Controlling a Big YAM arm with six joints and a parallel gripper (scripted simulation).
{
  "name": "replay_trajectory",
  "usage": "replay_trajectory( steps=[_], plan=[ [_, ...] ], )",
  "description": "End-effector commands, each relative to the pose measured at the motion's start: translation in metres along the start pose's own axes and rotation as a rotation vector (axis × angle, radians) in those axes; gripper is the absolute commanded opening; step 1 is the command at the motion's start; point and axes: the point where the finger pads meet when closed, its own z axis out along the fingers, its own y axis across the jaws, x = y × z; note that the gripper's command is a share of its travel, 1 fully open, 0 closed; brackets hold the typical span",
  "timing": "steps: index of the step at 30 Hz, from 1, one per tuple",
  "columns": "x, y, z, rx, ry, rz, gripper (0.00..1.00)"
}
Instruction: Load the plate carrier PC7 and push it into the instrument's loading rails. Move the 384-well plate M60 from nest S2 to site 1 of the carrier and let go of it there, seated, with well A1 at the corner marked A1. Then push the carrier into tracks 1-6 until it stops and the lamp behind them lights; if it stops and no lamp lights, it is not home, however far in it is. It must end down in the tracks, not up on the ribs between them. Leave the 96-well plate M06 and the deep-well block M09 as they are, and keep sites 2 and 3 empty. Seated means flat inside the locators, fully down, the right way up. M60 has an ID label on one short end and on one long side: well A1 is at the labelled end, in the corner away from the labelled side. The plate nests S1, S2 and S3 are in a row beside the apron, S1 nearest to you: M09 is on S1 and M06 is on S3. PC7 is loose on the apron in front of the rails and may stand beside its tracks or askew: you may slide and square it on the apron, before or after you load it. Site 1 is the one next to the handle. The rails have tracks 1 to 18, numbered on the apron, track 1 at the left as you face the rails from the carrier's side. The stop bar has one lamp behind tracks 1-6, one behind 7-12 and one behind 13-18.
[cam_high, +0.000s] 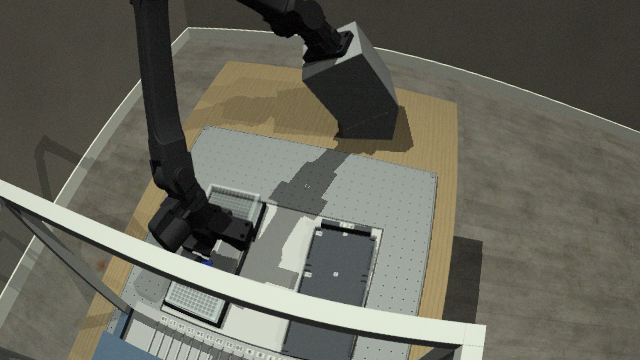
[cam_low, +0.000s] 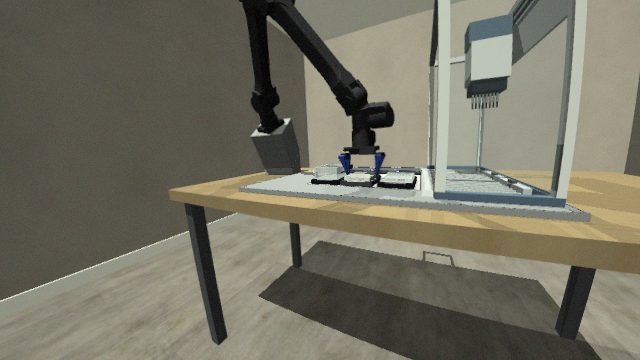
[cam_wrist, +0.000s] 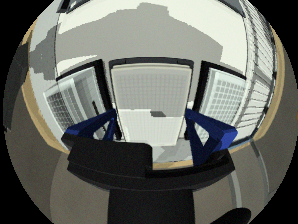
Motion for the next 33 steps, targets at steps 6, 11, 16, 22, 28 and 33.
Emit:
replay_trajectory(
  steps=[6,11,16,22,28,33],
  plan=[
    [0.0097,-0.0112,0.0053,0.007,0.003,0.007,1.0],
    [0.0097,-0.0112,0.0053,0.007,0.003,0.007,1.0],
    [0.0097,-0.0112,0.0053,0.007,0.003,0.007,1.0],
    [0.0119,-0.0146,0.008,0.019,0.006,0.013,1.0],
    [0.0111,-0.0113,0.0084,0.006,0.002,0.006,1.0],
    [0.0111,-0.0113,0.0084,0.006,0.002,0.006,1.0]
  ],
)
